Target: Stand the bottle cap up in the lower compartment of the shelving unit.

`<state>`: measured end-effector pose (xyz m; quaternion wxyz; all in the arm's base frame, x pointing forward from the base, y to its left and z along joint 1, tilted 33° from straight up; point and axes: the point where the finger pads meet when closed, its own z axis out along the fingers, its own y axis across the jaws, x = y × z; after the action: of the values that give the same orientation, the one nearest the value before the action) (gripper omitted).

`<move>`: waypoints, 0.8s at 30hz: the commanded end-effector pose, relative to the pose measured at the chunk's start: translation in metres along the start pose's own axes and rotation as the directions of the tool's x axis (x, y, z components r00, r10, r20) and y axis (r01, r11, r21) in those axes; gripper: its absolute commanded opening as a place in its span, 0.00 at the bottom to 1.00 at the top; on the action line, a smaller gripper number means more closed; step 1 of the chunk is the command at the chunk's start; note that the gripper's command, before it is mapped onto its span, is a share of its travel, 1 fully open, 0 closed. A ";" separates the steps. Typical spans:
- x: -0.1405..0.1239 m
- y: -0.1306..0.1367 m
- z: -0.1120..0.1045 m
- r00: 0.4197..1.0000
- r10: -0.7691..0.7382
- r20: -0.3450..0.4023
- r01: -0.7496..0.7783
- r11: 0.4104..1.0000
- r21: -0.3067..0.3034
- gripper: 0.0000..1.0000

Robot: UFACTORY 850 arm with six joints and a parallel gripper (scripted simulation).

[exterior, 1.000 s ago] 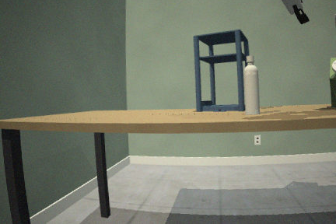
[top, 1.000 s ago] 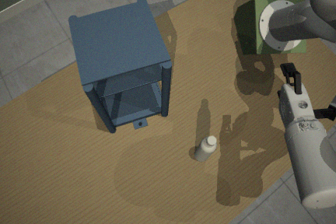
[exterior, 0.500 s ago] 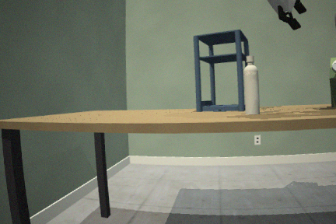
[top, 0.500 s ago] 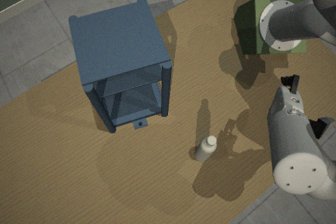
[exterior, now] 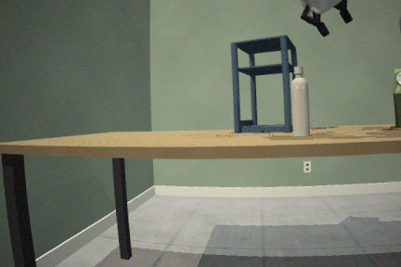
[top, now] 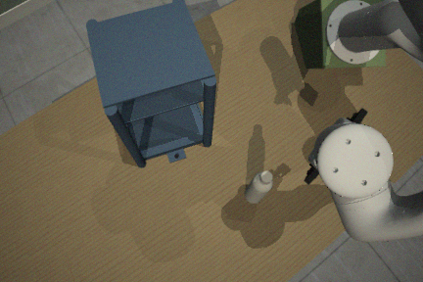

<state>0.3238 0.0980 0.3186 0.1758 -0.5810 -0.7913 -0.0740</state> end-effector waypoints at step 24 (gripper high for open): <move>-0.052 0.070 -0.062 0.899 0.379 -0.219 -0.436 0.821 -0.368 1.00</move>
<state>0.4086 0.0591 0.3474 0.1215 -0.7437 -0.6173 -0.2263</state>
